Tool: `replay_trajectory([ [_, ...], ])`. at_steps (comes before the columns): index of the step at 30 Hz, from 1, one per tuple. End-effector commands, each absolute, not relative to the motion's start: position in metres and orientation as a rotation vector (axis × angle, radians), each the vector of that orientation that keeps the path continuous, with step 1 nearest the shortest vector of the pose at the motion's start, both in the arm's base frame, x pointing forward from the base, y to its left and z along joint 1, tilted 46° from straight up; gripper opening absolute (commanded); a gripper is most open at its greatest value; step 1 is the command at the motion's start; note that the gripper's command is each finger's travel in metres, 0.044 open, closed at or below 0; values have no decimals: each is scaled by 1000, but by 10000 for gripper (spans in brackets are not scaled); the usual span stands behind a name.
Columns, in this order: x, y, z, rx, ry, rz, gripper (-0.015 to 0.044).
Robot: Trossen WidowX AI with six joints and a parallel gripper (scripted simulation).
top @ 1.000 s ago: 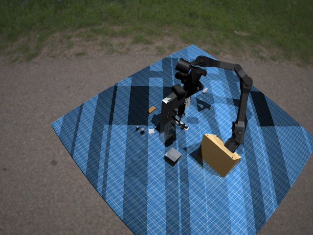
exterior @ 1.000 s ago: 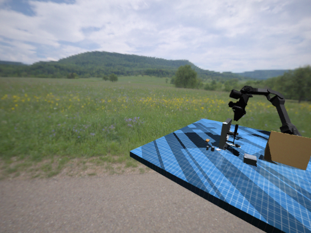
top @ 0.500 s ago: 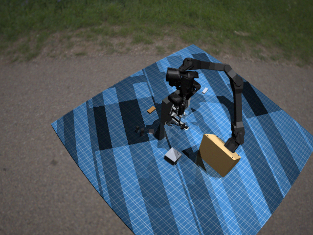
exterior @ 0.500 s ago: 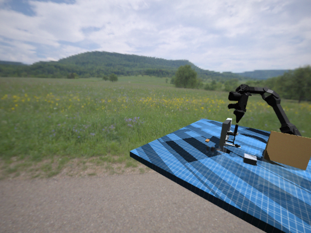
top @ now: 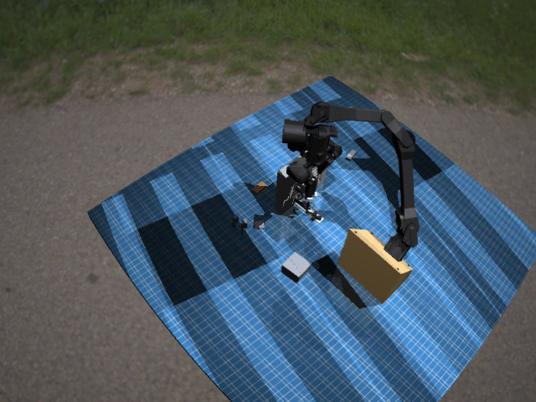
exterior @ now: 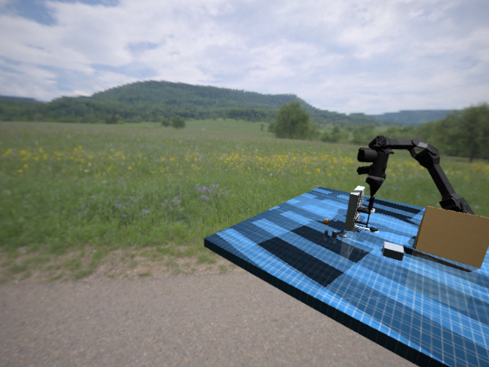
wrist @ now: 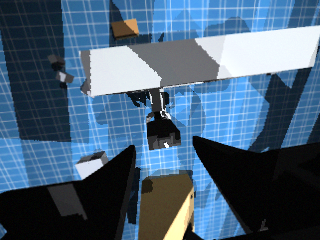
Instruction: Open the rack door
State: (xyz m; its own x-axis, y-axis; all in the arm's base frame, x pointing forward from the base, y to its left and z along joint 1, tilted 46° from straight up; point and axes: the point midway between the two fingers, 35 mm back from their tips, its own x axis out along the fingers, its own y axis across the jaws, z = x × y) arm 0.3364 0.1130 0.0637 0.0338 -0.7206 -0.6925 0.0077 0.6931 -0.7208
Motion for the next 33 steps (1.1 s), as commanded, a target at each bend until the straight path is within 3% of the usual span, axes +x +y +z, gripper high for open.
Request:
replay_trajectory([
  [1,337,107,59,-637,1448,-619,292],
  [31,337,73,27,-623,1488,-615,292],
  [33,337,73,27,-623,1488,-615,240],
])
